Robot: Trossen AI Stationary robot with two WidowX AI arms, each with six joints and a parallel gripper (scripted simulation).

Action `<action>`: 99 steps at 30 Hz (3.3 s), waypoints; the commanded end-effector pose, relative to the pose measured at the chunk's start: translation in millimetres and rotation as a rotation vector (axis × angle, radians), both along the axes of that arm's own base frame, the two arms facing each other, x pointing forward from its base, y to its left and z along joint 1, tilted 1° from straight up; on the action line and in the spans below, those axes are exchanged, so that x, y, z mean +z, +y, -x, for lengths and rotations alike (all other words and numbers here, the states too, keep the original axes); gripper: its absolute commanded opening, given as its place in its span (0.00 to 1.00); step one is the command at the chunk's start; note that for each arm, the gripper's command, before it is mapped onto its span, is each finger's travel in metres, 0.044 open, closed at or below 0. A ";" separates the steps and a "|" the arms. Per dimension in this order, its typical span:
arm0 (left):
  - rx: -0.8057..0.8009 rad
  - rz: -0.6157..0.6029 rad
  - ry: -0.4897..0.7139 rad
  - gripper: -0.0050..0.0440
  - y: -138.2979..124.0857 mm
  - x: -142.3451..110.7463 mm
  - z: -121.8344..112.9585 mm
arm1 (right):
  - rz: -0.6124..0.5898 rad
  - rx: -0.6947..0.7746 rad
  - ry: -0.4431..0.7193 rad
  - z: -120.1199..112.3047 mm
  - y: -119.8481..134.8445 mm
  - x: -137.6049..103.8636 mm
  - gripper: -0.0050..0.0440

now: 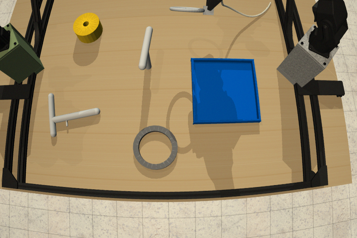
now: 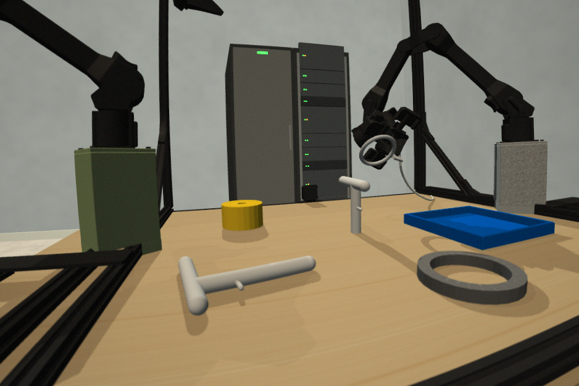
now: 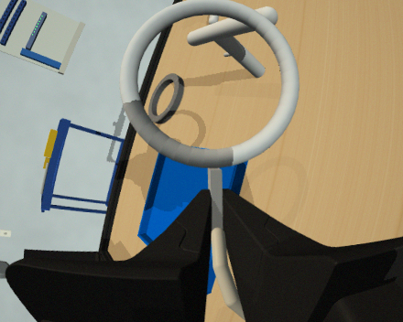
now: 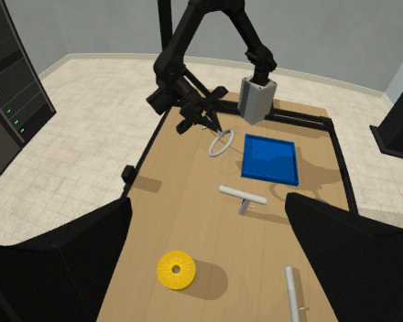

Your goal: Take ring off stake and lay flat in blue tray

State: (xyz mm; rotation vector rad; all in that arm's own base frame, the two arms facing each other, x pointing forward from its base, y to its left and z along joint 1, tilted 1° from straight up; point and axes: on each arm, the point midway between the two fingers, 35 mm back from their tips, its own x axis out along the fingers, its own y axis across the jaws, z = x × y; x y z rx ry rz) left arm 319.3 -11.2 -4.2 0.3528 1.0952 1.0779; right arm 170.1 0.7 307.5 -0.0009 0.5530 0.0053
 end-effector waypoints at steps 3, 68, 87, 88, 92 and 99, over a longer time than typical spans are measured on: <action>0.166 0.123 -0.119 0.10 16.7 7.7 8.2 | 0.001 -0.005 0.001 0.1 -0.7 -0.2 0.92; 0.857 0.648 -0.627 0.10 114.1 -53.0 108.2 | 0.001 -0.005 0.001 0.1 -0.7 -0.2 0.92; 0.856 0.647 -0.627 0.10 119.4 -77.0 119.9 | 0.001 -0.005 0.001 0.1 -0.7 -0.2 0.92; 0.856 0.647 -0.627 0.10 119.4 -78.6 119.8 | 0.001 -0.005 0.001 0.1 -0.7 -0.2 0.92; 0.856 0.647 -0.627 0.10 119.4 -85.2 119.4 | 0.001 -0.005 0.001 0.1 -0.7 -0.2 0.92; 0.856 0.647 -0.627 0.10 119.3 -93.4 119.3 | 0.001 -0.005 0.001 0.1 -0.7 -0.2 0.92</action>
